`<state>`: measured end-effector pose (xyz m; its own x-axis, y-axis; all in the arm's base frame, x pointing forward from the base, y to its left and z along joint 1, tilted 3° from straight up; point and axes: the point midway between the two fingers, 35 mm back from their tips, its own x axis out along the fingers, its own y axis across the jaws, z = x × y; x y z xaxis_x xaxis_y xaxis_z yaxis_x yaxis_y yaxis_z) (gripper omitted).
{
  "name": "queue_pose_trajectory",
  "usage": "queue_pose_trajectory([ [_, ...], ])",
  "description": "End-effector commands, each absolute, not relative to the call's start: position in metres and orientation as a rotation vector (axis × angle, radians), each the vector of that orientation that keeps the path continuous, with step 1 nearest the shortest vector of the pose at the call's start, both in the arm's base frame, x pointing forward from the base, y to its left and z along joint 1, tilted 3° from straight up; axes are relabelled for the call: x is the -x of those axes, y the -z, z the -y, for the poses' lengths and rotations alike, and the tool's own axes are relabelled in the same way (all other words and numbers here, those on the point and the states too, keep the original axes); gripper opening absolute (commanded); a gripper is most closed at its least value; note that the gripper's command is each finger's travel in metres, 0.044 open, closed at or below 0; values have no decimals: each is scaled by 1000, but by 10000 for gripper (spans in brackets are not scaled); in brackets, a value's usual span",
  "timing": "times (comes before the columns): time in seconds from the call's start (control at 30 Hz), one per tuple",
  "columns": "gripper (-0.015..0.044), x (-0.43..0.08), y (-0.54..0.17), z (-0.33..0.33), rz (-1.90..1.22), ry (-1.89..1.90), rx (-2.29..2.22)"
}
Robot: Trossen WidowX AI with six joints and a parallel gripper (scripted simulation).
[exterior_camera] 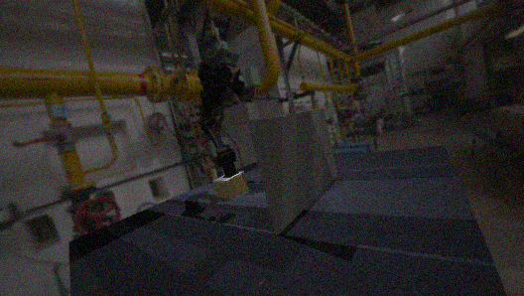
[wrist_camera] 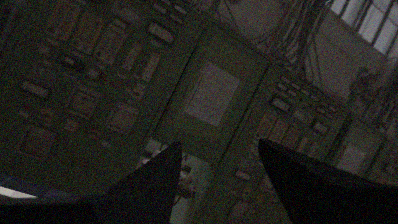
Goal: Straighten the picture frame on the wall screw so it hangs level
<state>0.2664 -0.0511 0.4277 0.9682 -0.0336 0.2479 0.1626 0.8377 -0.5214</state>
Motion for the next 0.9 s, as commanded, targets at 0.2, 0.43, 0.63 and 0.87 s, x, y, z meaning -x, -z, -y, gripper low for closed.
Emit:
queue_pose_trajectory([
  [0.2, 260, -234, -318, -6, 90, 9, -248],
  [0.43, 260, -217, -256, -24, 1, 5, -612],
  [0.63, 260, -204, -201, -35, -65, 24, -899],
  [0.87, 260, -195, -161, -43, -100, 46, -1097],
])
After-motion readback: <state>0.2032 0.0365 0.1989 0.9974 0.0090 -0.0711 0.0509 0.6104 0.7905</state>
